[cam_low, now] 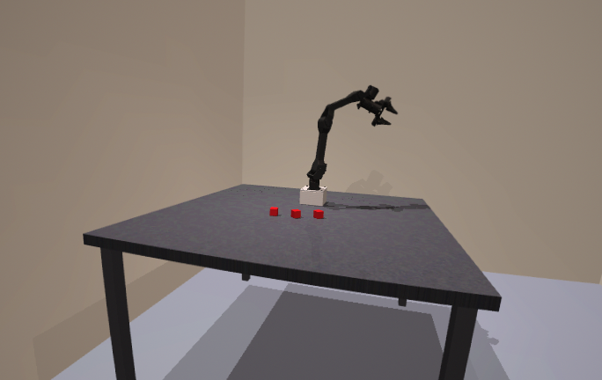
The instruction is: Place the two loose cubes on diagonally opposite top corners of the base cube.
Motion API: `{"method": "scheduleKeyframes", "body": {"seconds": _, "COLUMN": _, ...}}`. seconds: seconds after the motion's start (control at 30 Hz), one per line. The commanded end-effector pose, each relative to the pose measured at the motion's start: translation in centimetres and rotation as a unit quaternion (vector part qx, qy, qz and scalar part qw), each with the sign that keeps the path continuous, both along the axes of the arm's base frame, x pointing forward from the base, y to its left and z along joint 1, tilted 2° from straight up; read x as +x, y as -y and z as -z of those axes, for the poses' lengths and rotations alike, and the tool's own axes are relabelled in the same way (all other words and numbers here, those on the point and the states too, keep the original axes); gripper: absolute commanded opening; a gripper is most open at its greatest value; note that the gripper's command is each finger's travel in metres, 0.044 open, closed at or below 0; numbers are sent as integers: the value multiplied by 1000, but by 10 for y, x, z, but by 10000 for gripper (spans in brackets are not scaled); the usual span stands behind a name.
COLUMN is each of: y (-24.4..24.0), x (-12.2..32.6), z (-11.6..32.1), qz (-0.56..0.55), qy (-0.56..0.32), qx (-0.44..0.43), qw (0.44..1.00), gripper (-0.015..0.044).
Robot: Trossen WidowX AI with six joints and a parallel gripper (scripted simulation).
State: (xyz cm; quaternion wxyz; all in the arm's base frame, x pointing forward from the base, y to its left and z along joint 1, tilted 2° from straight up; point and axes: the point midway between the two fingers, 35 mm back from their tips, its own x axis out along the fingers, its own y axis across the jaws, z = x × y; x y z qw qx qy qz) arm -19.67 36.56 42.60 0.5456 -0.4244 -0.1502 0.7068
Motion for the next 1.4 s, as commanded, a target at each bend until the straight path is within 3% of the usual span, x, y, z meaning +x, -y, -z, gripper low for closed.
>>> {"method": "scheduleKeyframes", "body": {"seconds": 0.0, "y": 0, "x": 1, "z": 0, "qz": 1, "qy": -1, "qx": 0, "qw": 1000, "gripper": 374}}
{"method": "scheduleKeyframes", "body": {"seconds": 0.13, "y": -8, "x": 17, "z": 7, "qz": 24, "qy": -13, "qx": -10, "qw": 1000, "gripper": 269}}
{"method": "scheduleKeyframes", "body": {"seconds": 0.17, "y": -11, "x": 25, "z": 9, "qz": 35, "qy": -19, "qx": -14, "qw": 999, "gripper": 265}}
{"method": "scheduleKeyframes", "body": {"seconds": 0.37, "y": -27, "x": 66, "z": 27, "qz": 95, "qy": -47, "qx": -36, "qw": 994, "gripper": 265}}
{"method": "scheduleKeyframes", "body": {"seconds": 0.77, "y": -53, "x": 189, "z": 80, "qz": 277, "qy": -124, "qx": -89, "qw": 949, "gripper": 265}}
{"method": "scheduleKeyframes", "body": {"seconds": 1.37, "y": -7, "x": 371, "z": 159, "qz": 541, "qy": -260, "qx": -127, "qw": 790, "gripper": 265}}
